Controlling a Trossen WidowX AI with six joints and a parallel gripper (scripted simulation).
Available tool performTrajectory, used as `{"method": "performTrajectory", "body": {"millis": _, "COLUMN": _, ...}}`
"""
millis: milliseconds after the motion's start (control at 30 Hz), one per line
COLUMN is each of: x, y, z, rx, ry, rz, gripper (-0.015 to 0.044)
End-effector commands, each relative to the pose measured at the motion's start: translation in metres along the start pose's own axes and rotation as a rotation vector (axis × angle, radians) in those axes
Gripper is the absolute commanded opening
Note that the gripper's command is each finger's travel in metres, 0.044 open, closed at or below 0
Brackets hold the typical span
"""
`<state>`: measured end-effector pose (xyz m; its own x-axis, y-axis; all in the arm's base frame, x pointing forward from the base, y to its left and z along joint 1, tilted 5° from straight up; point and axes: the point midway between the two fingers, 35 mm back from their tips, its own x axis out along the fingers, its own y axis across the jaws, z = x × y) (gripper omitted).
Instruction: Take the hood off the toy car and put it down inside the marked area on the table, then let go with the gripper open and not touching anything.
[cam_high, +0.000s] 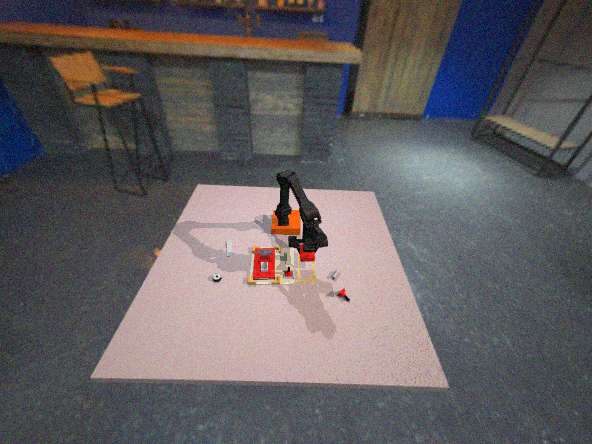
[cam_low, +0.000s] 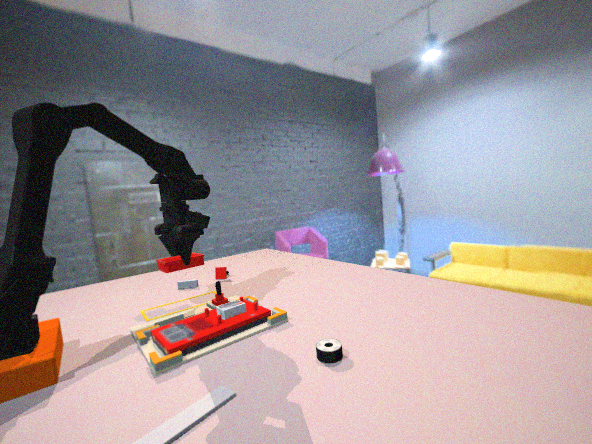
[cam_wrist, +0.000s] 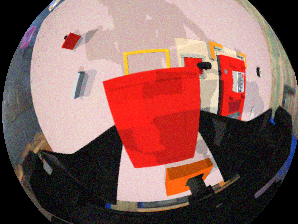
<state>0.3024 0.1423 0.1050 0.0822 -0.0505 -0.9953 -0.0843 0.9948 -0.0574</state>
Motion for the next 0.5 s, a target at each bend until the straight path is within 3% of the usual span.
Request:
{"method": "performTrajectory", "body": {"millis": 0, "x": 0.001, "y": 0.003, "z": -0.004, "rx": 0.007, "ry": 0.005, "rz": -0.005, "gripper": 0.0}}
{"method": "performTrajectory", "body": {"millis": 467, "x": 0.012, "y": 0.004, "z": -0.003, "rx": 0.007, "ry": 0.004, "rz": -0.005, "gripper": 0.0}}
